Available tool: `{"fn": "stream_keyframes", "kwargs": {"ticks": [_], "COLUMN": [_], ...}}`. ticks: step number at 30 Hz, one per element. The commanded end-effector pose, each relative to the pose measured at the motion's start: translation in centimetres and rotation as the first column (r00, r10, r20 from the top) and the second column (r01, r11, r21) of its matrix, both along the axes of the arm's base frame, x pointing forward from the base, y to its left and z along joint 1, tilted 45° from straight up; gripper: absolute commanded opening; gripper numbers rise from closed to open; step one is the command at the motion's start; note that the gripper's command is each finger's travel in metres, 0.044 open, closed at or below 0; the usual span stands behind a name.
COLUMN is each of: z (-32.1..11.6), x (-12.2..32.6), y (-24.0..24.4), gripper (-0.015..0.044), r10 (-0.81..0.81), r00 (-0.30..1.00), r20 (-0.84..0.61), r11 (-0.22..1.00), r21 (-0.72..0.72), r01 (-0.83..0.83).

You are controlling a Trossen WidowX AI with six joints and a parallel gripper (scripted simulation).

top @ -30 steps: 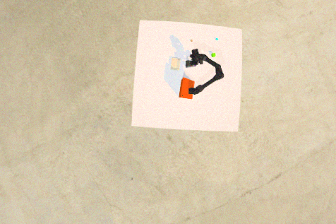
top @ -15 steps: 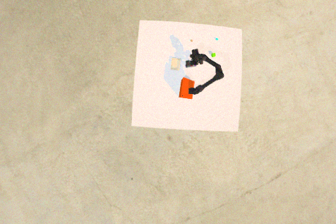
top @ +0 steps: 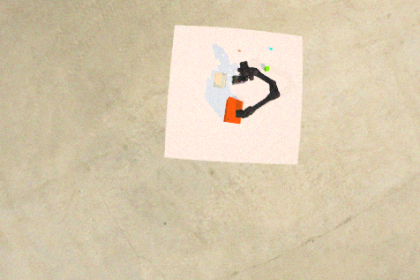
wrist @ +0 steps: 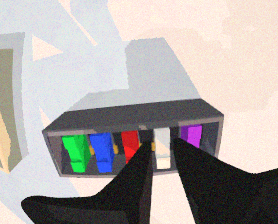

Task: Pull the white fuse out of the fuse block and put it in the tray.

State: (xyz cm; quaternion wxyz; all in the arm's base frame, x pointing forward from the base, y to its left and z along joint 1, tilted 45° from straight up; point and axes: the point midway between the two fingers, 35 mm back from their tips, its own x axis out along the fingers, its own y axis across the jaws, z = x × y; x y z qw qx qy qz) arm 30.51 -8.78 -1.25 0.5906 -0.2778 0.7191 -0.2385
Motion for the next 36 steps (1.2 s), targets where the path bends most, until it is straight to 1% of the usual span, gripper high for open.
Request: {"fn": "stream_keyframes", "kwargs": {"ticks": [1, 12, 23, 36], "z": [-0.05, -0.05, 0.0, 0.32], "x": [-0.12, -0.12, 0.0, 0.09], "y": [-0.08, -0.08, 0.0, 0.32], "gripper": [0.0074, 0.0074, 0.0001, 0.0], "r10": [0.005, 0.005, 0.0, 0.001], "r00": [1.0, 1.0, 1.0, 1.0], "r20": [-0.007, -0.007, 0.0, -0.001], "r11": [1.0, 1.0, 1.0, 1.0], "r21": [-0.004, -0.004, 0.0, 0.0], "r01": [-0.005, -0.005, 0.0, -0.001]}}
